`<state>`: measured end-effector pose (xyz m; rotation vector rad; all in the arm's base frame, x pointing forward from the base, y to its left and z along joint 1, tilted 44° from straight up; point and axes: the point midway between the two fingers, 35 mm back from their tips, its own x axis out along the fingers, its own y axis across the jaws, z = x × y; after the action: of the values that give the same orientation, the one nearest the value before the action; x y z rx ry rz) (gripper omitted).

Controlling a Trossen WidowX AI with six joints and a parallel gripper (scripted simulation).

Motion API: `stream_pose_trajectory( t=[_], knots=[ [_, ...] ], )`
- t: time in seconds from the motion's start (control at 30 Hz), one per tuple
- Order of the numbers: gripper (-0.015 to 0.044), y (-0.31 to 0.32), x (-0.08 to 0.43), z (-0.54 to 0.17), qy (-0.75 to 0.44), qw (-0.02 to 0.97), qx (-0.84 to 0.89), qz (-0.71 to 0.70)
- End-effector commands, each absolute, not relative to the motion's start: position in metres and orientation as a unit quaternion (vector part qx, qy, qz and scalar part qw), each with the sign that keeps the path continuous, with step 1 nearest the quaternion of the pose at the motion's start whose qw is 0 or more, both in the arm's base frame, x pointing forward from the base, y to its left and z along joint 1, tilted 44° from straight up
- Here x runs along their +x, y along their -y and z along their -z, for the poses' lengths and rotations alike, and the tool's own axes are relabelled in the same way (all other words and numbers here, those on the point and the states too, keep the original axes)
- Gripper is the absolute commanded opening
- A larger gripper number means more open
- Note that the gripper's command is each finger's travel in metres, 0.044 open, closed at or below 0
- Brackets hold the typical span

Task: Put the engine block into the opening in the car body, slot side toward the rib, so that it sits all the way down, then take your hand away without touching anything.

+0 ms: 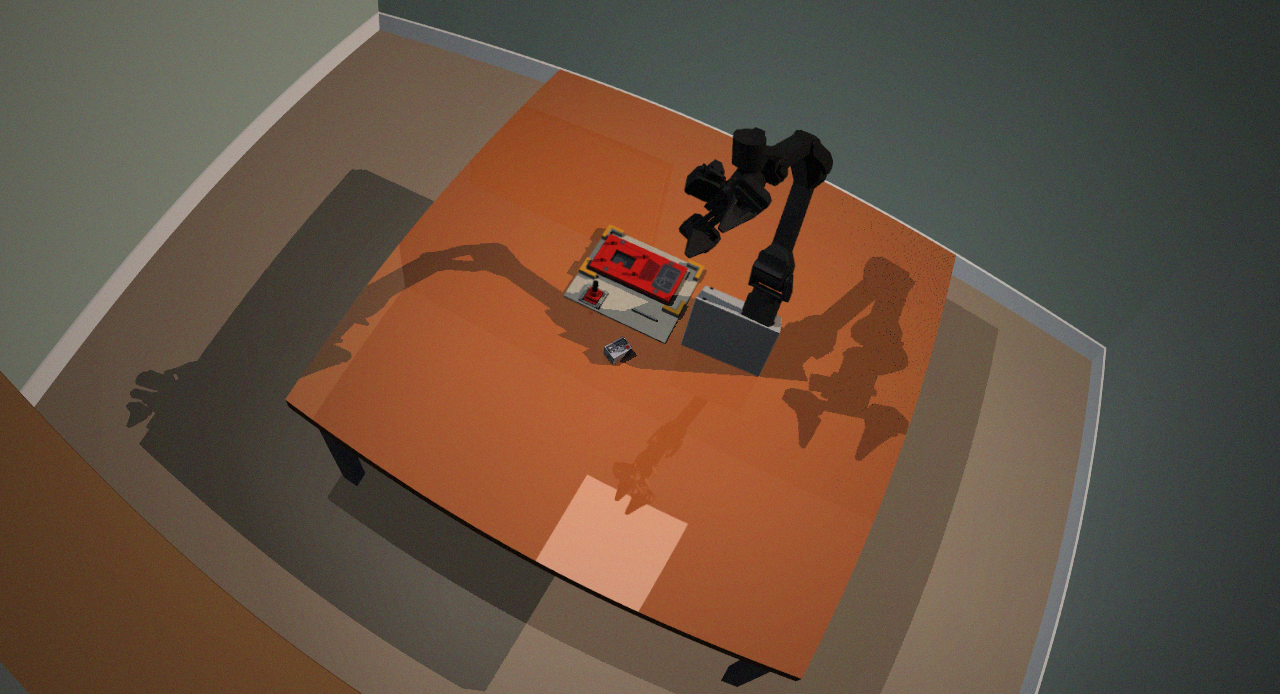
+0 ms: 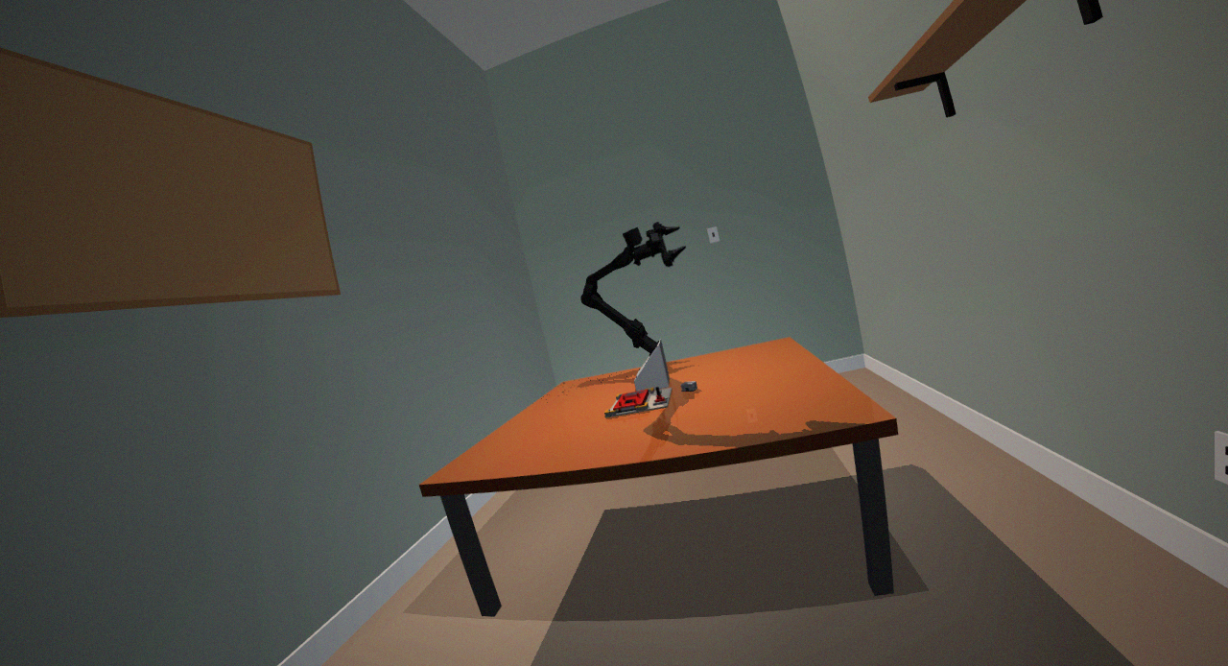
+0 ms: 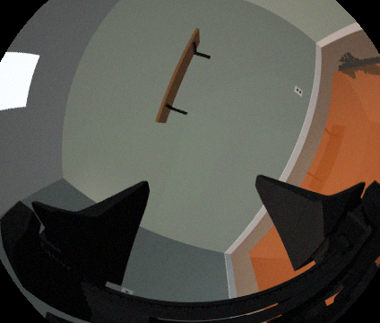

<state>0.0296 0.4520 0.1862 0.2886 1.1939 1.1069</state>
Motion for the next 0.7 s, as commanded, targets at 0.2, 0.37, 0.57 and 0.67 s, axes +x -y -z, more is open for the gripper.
stream_pose_trajectory(
  t=[0.2,0.37,0.57,0.67],
  knots=[
    [0.044,-0.438,0.074,-0.133,-0.587,0.714,0.169,-0.343],
    [0.044,-0.428,0.095,-0.11,-0.604,0.725,0.196,-0.265],
    [0.044,-0.413,0.119,-0.083,-0.615,0.735,0.229,-0.168],
    [0.044,-0.404,0.13,-0.07,-0.616,0.739,0.245,-0.12]
  ],
)
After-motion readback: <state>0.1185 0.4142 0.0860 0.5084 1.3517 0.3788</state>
